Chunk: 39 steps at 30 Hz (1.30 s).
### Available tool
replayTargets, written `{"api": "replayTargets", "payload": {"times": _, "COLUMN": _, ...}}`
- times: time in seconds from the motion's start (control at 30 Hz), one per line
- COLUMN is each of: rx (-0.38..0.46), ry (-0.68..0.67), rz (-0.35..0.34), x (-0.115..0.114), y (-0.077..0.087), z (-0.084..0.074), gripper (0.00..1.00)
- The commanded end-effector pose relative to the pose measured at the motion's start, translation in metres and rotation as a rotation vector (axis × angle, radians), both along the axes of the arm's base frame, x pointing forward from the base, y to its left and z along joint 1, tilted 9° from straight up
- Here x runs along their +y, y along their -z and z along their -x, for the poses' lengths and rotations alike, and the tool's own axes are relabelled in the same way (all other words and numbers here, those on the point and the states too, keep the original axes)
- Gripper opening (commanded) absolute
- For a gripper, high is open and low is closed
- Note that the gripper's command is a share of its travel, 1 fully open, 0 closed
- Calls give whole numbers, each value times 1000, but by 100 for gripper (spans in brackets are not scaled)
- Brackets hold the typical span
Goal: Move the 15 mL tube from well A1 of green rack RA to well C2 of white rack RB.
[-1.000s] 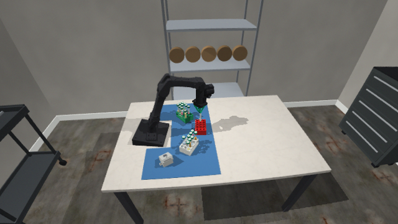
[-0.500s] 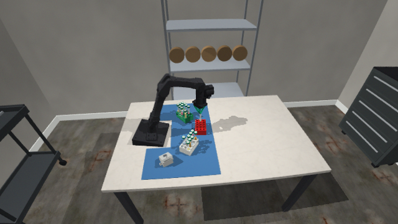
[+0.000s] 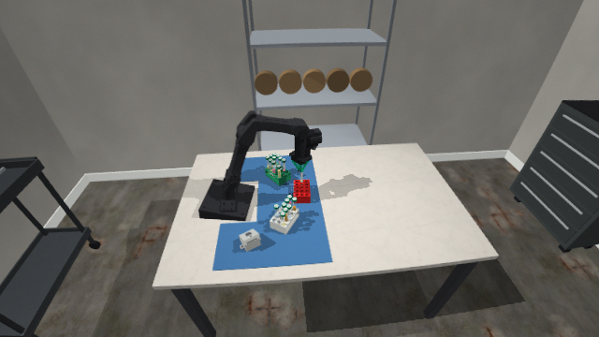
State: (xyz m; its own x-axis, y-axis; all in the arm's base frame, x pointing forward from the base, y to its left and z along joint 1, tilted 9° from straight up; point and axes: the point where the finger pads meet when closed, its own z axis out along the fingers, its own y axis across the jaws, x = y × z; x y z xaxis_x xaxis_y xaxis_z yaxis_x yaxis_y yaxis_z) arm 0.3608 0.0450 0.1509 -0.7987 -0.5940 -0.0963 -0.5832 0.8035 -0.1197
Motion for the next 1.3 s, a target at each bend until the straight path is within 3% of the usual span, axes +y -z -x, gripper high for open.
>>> {"api": "replayTargets", "payload": {"times": 0.0, "rx": -21, "ry": 0, "rz": -3, "x": 0, "y": -4, "z": -2, "gripper": 0}}
{"api": "replayTargets", "payload": {"times": 1.23, "rx": -21, "ry": 0, "rz": -3, "x": 0, "y": 7, "z": -4, "gripper": 0}}
{"api": "replayTargets", "payload": {"times": 1.27, "rx": -21, "ry": 0, "rz": -3, "x": 0, "y": 7, "z": -4, "gripper": 24}}
